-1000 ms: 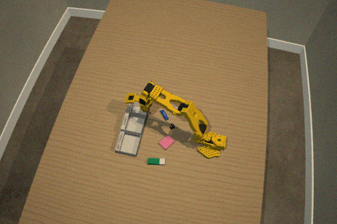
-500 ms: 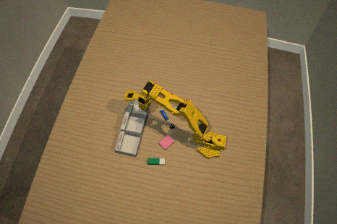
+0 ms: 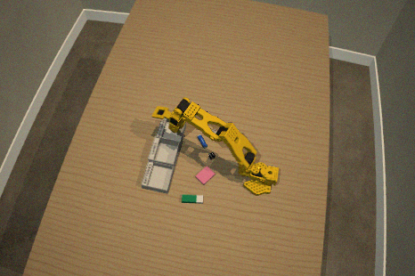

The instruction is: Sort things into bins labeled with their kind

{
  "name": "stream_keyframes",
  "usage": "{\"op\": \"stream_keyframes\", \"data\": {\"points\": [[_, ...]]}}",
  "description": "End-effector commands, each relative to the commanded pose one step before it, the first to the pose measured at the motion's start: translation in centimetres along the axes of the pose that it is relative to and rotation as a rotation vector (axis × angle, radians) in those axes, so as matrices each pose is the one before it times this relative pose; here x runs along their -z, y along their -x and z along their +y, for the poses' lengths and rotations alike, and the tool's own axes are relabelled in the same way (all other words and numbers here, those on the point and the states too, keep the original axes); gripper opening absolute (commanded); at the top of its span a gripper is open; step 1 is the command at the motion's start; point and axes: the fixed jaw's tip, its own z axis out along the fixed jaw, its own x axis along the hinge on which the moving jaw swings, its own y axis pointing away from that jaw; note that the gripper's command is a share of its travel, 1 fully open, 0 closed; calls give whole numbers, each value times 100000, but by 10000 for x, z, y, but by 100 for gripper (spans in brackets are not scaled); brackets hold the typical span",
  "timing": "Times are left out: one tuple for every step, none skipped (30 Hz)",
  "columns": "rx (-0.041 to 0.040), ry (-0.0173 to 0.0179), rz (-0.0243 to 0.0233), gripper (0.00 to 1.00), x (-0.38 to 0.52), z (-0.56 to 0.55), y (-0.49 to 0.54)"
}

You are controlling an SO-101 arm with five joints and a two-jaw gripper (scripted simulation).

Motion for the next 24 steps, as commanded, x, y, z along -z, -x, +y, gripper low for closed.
{"op": "stream_keyframes", "data": {"points": [[-6419, -1081, -8669, 0, 10367, -7336, 14471], [-1288, -107, -601, 0, -357, -816, 1235], [-1166, -91, -542, 0, -334, -728, 1117], [-1028, -75, -480, 0, -288, -637, 974], [-874, -62, -408, 0, -251, -533, 820], [-720, -52, -336, 0, -213, -437, 676], [-557, -35, -261, 0, -160, -335, 518], [-405, -29, -190, 0, -119, -245, 377], [-267, -16, -124, 0, -79, -155, 247], [-145, -10, -68, 0, -42, -87, 137], [-60, -5, -28, 0, -19, -34, 52], [-6, 0, -3, 0, -1, -5, 7], [0, 0, 0, 0, 0, 0, 0], [0, 0, 0, 0, 0, 0, 0], [-1, -1, 0, 0, 0, -2, 5], [0, 0, 0, 0, 0, 0, 0], [0, 0, 0, 0, 0, 0, 0], [0, 0, 0, 0, 0, 0, 0], [0, 0, 0, 0, 0, 0, 0], [0, 0, 0, 0, 0, 0, 0], [0, 0, 0, 0, 0, 0, 0], [0, 0, 0, 0, 0, 0, 0], [0, 0, 0, 0, 0, 0, 0], [0, 0, 0, 0, 0, 0, 0]]}}
